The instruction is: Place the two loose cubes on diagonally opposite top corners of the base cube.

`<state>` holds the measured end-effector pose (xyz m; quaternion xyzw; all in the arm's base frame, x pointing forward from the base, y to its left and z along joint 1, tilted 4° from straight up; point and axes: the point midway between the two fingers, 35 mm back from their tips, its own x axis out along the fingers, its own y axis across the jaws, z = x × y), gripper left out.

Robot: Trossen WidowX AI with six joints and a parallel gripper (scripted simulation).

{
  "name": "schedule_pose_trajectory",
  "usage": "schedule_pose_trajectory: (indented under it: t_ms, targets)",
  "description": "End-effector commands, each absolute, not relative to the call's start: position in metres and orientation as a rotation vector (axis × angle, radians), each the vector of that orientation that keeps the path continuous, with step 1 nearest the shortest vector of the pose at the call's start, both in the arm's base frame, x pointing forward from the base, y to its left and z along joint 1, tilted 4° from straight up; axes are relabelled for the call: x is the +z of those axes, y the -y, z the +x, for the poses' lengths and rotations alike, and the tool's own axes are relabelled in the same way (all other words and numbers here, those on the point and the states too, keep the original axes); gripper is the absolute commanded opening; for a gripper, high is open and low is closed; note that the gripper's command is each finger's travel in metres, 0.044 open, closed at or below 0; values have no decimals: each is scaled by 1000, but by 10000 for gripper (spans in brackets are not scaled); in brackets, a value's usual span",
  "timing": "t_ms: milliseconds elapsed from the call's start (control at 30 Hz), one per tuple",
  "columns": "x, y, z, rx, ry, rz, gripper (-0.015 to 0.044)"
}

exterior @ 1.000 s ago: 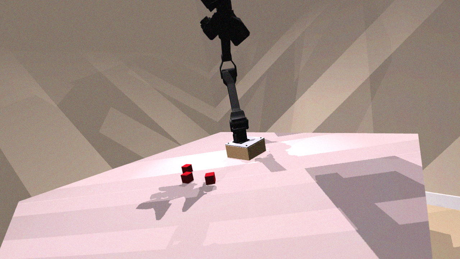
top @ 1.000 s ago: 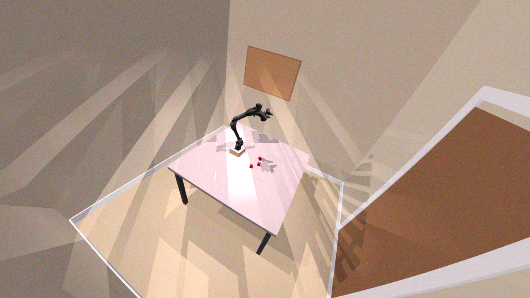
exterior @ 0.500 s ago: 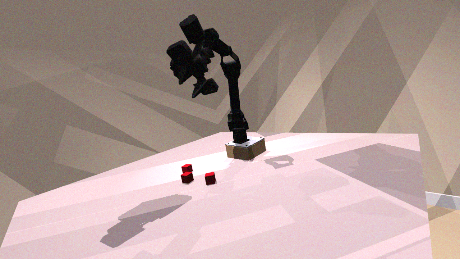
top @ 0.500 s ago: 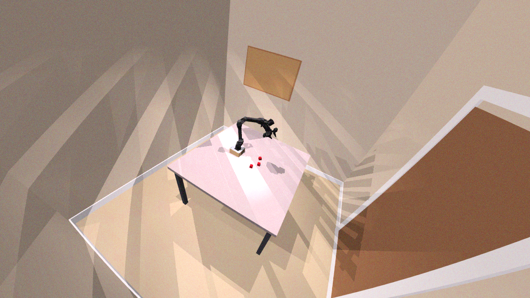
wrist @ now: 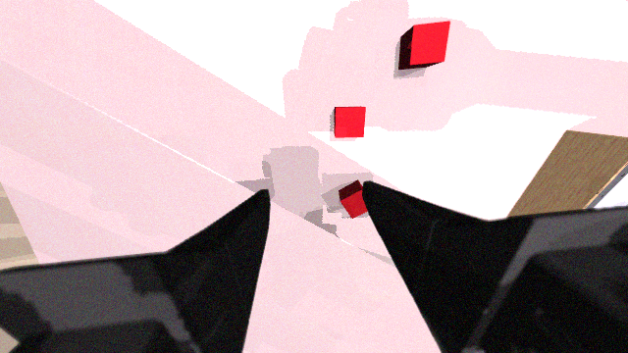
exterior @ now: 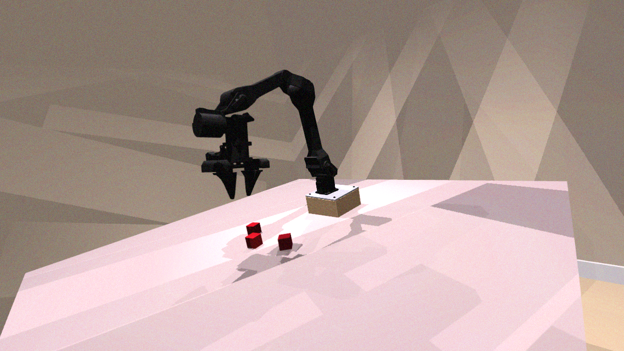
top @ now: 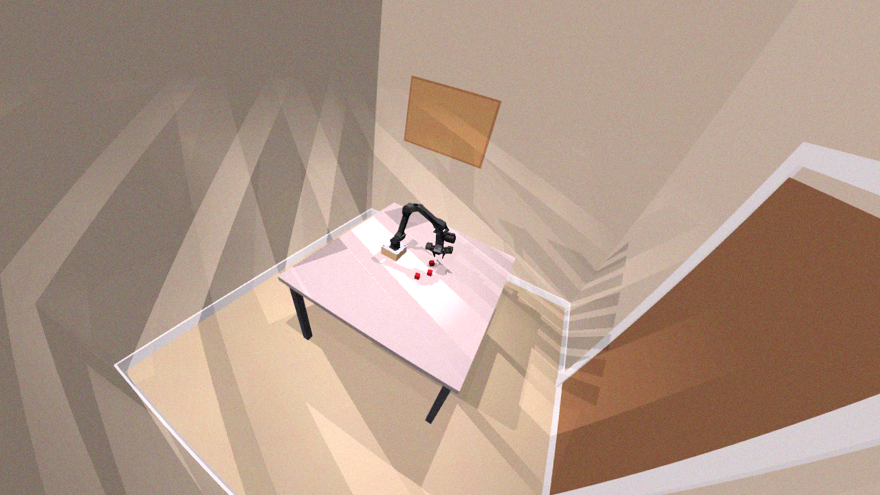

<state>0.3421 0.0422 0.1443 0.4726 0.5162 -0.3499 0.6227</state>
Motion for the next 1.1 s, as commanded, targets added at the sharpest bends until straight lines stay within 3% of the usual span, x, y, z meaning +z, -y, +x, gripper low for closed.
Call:
schedule_pose_trajectory:
  t_ms: [0,200,433,1067]
  targets:
    - [110,-12,326,-906,-1313,1043,265]
    - [107,-10,326,-910,-1318,1041,265]
    - [48,-14,329,-910,-1319,1041,265]
    - [23,-15,331,-910,-1319,1041,265]
